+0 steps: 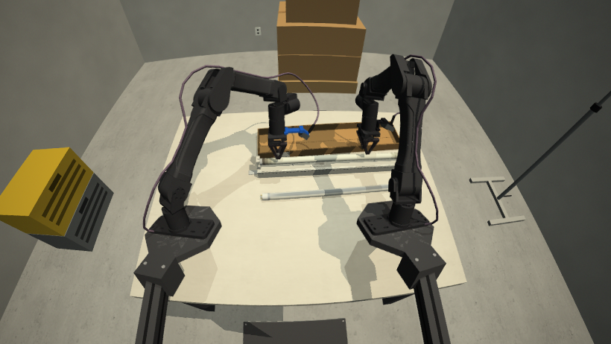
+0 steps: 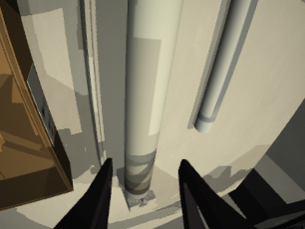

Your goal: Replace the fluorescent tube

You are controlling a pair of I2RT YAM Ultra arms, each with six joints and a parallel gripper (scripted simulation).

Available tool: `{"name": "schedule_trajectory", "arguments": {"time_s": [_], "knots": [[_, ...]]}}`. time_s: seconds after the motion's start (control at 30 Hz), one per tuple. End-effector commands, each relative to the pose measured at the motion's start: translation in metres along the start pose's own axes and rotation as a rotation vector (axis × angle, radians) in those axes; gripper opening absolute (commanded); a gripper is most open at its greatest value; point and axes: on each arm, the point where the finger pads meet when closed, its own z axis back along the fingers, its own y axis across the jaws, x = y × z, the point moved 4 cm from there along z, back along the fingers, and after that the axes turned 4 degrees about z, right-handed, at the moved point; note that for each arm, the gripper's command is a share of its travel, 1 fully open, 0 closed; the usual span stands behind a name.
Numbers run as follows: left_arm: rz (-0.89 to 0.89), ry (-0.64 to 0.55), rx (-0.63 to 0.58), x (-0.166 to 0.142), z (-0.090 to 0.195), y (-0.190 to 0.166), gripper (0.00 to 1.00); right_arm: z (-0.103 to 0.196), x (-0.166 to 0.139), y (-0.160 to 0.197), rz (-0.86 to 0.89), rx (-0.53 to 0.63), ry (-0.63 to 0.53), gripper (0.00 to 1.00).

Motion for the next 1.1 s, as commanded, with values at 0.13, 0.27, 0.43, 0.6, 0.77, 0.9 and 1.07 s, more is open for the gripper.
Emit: {"name": "schedule_trajectory", "arguments": {"time_s": [0.13, 0.27, 0.43, 0.6, 0.77, 0.9, 1.07], "knots": [[-0.016, -0.023, 0.011, 0.007, -0.025, 0.000, 0.49, -0.022, 0.002, 0.005, 0.005, 0.030, -0.018, 0.49], [0.001, -0.034, 0.023, 0.003, -0.029, 0.007, 0.49, -0.029, 0.006, 0.007, -0.005, 0.042, -0.018, 0.49], [-0.023, -0.059, 0.046, 0.014, -0.013, 0.002, 0.49, -0.033, 0.004, 0.004, -0.016, 0.027, -0.016, 0.49], [-0.020, -0.078, 0.068, 0.019, -0.008, 0.008, 0.11, -0.020, 0.004, 0.011, -0.013, 0.075, -0.015, 0.49], [-0.020, -0.077, 0.070, 0.019, -0.008, 0.009, 0.11, -0.017, 0.004, 0.012, -0.014, 0.078, -0.015, 0.49], [-0.020, -0.077, 0.070, 0.019, -0.008, 0.009, 0.11, -0.017, 0.004, 0.012, -0.014, 0.078, -0.015, 0.49], [-0.020, -0.077, 0.070, 0.019, -0.008, 0.009, 0.11, -0.017, 0.004, 0.012, -0.014, 0.078, -0.015, 0.49]]}}
